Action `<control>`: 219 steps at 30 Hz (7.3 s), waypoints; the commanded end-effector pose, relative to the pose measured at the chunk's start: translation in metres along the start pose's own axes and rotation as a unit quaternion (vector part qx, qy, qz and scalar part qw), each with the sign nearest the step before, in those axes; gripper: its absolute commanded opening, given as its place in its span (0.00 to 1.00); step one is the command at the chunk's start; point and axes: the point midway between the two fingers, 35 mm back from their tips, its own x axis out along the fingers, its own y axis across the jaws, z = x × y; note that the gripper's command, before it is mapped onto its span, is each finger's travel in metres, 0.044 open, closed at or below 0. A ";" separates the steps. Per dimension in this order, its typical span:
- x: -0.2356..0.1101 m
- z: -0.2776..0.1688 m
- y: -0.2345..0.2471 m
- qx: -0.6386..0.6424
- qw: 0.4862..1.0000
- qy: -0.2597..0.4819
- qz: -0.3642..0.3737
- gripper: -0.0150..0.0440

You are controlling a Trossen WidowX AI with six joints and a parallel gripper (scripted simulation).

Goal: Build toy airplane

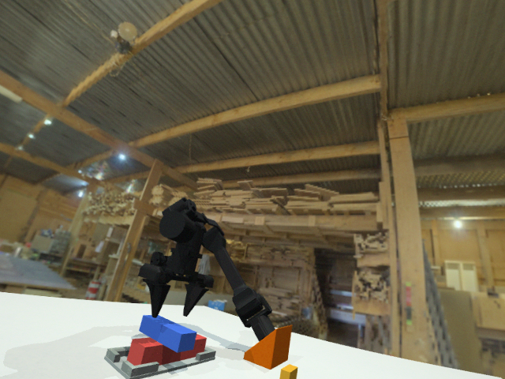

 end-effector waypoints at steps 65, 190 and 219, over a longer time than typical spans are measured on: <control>-0.011 -0.255 -0.075 -0.679 0.734 0.005 0.003 1.00; -0.059 -0.243 -0.072 -0.680 0.733 0.007 0.005 0.25; -0.049 -0.149 -0.051 -0.682 0.731 0.010 0.016 0.25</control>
